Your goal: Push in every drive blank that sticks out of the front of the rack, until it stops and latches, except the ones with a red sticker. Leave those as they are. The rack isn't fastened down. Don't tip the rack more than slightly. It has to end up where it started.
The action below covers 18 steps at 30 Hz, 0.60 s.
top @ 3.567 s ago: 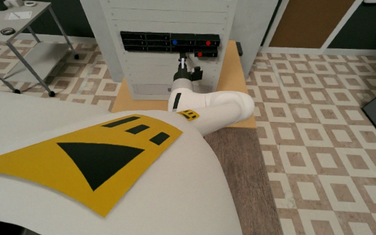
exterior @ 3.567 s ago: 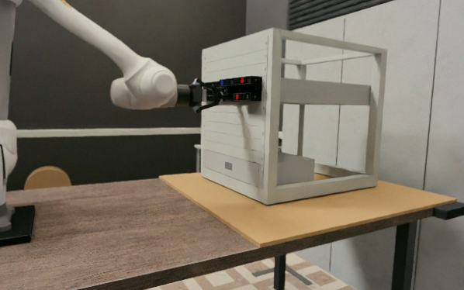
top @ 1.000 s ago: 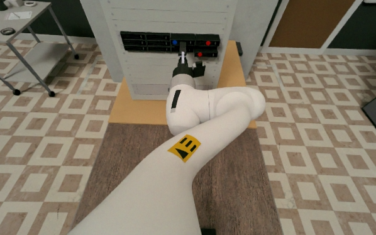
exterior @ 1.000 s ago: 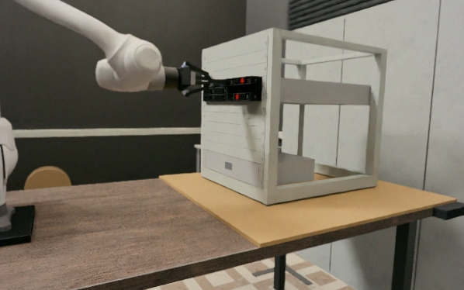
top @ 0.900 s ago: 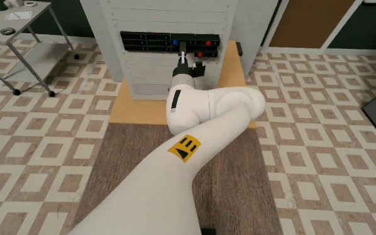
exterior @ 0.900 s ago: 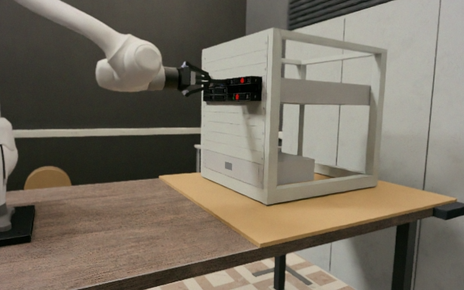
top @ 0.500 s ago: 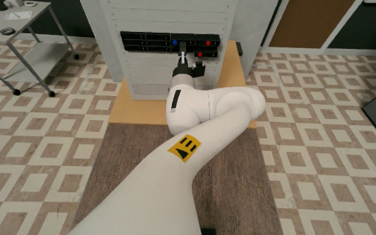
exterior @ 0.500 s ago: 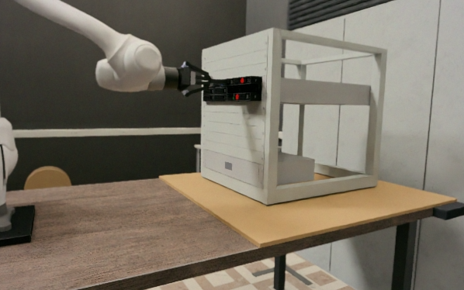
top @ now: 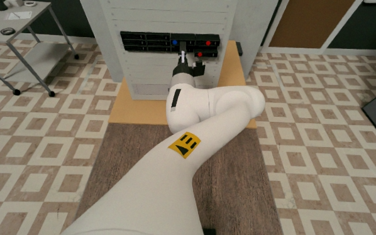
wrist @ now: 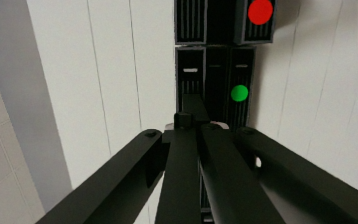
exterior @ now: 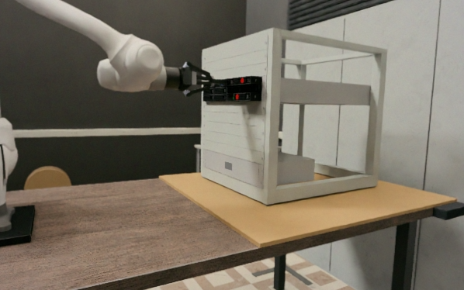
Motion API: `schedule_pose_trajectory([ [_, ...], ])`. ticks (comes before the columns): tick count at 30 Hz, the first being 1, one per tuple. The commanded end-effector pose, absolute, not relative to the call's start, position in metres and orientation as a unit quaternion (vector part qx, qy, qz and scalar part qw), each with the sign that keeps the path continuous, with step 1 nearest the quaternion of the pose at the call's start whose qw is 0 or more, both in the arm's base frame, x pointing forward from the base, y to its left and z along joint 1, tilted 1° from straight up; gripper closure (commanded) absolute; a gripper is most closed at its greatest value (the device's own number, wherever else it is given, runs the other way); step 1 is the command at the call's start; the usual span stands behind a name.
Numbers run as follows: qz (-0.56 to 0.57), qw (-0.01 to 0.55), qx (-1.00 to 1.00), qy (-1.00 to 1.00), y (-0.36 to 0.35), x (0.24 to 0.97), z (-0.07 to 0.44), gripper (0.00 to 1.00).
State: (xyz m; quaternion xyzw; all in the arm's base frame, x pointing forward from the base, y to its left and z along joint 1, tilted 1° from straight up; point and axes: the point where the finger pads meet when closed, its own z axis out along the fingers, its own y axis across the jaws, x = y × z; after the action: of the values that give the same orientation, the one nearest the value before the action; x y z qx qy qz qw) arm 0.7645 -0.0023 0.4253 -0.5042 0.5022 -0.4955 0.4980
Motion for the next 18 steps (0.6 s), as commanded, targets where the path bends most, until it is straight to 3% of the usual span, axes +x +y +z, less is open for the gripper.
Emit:
schedule_pose_trajectory([
  [1, -0.496, 0.498, -0.504, 0.502, -0.0023, 0.7674, 0.4264, 0.9],
  [18, -0.496, 0.498, -0.504, 0.502, -0.0023, 0.7741, 0.4264, 0.9],
])
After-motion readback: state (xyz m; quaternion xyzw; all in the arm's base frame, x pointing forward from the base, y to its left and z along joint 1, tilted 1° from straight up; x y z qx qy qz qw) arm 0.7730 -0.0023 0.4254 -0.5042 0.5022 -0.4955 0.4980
